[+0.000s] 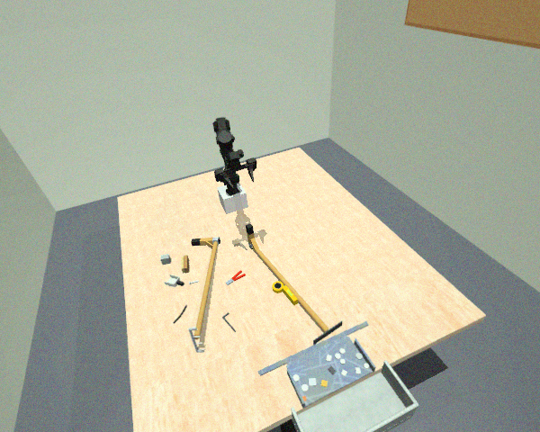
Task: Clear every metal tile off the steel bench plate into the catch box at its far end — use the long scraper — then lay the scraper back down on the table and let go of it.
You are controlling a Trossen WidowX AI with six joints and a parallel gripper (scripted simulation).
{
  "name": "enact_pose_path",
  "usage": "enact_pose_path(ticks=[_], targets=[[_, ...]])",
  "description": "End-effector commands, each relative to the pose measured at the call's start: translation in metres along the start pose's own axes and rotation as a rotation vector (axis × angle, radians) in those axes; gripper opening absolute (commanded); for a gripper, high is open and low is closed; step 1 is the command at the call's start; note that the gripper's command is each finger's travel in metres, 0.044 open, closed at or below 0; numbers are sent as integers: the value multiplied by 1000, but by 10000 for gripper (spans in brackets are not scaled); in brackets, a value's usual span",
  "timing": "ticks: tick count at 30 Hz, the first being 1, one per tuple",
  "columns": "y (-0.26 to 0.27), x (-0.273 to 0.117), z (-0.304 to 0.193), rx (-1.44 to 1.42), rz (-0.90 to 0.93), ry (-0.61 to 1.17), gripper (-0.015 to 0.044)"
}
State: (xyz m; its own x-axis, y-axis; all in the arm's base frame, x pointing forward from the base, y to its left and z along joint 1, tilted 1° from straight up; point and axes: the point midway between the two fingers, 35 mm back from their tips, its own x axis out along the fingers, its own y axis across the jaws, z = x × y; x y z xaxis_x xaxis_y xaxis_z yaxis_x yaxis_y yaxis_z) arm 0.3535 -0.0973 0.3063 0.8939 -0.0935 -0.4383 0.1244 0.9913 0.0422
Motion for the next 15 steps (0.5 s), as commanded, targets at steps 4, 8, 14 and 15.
enact_pose_path(ticks=[4,8,14,15], targets=[[-1,18,3,-7,1,49,440],[-2,29,3,-8,3,79,440],[-2,46,1,-9,6,125,440],[-2,49,1,-10,7,132,440]])
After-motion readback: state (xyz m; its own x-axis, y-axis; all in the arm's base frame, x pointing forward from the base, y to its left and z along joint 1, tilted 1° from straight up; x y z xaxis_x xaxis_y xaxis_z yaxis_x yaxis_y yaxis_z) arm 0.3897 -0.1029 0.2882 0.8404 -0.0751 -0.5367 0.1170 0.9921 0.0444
